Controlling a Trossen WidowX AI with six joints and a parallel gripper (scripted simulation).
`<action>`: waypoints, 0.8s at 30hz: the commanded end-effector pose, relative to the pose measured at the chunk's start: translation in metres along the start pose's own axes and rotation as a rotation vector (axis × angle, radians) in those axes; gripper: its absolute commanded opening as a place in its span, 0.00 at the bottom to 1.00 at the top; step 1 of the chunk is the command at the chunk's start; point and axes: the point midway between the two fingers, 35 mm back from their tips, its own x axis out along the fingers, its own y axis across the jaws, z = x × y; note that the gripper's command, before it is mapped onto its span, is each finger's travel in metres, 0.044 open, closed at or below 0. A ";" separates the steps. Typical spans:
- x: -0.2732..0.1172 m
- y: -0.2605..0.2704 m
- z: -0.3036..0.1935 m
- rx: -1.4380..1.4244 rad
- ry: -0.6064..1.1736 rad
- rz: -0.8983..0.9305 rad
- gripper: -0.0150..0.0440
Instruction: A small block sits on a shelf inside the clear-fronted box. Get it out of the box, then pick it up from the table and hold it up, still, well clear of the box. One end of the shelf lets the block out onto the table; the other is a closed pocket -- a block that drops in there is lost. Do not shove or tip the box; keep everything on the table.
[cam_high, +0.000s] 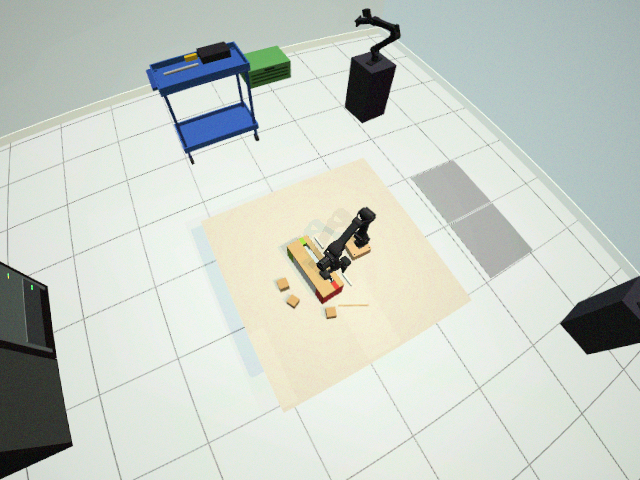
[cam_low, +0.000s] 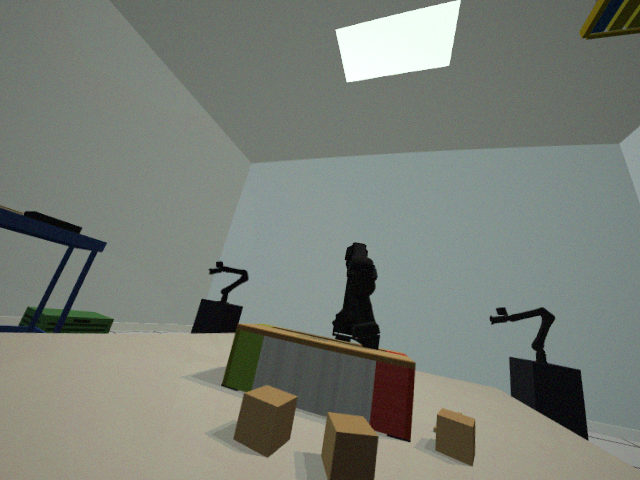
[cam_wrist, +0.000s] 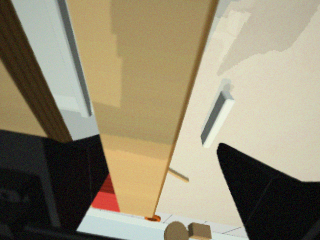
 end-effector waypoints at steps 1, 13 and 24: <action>0.002 0.001 -0.005 0.003 -0.001 0.002 0.93; -0.058 0.000 -0.024 -0.001 0.001 0.000 0.93; -0.062 0.007 -0.030 -0.490 -0.045 0.081 0.74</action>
